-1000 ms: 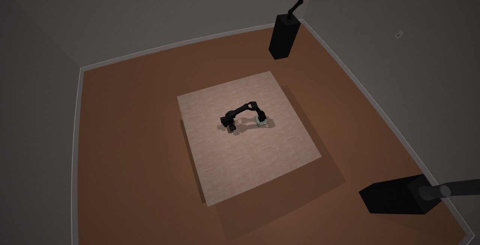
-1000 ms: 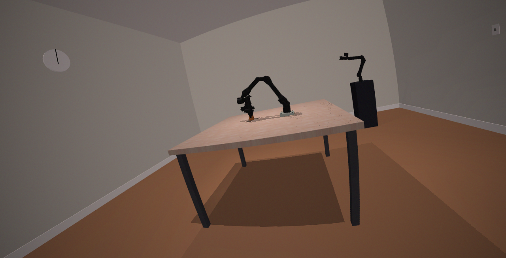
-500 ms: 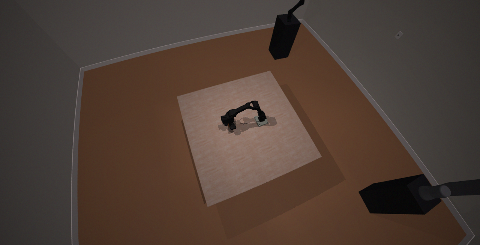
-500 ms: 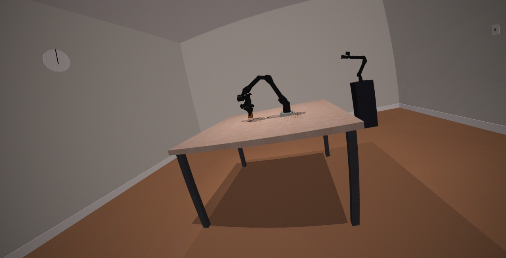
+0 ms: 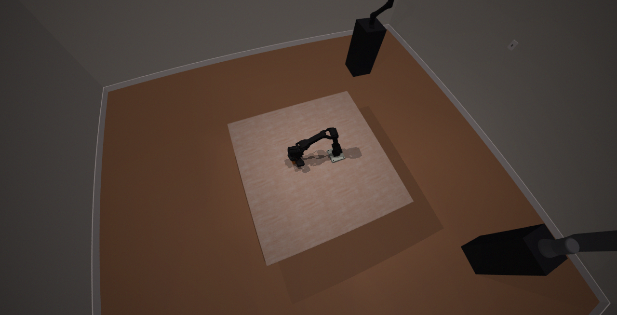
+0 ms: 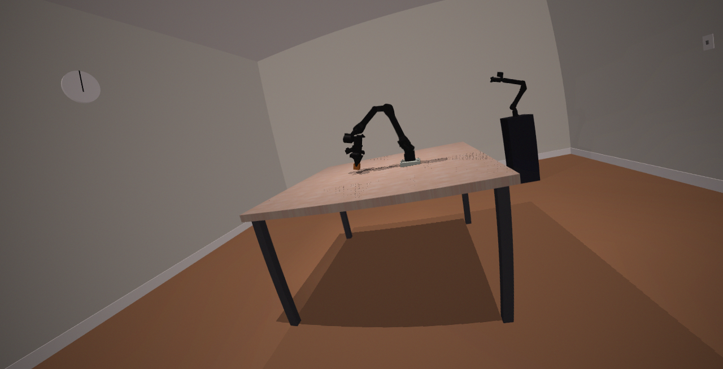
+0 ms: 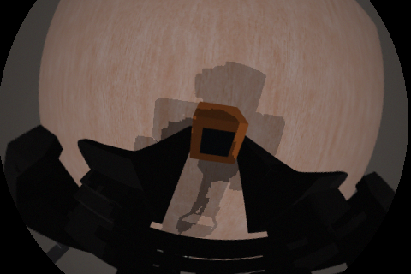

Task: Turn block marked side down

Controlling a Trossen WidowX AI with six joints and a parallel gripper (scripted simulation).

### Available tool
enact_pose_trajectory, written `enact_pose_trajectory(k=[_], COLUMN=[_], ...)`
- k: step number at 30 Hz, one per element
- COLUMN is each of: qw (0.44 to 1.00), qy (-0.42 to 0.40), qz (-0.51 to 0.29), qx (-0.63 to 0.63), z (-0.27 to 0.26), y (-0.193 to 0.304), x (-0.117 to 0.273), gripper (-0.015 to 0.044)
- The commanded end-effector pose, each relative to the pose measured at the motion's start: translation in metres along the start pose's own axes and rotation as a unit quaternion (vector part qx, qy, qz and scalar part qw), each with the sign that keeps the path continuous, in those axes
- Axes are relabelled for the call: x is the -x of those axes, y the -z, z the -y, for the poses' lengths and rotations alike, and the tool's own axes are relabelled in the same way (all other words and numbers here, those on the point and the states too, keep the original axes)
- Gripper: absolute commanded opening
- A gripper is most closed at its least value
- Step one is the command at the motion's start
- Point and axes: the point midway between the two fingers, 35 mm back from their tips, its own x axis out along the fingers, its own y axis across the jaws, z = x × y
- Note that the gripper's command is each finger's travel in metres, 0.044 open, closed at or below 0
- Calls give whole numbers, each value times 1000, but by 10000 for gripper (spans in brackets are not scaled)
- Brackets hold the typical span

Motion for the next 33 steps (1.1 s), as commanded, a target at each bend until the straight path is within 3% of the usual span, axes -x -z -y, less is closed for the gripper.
enact_pose_trajectory(k=[1,13,20,33], qw=[999,992,992,974], qy=[-1,0,0,-1], qz=[36,123,129,225], qx=[3,5,5,2], z=[0,-1,-1,1], y=[-1,5,5,0], x=[2,4,4,-22], gripper=[0,0,0,0])
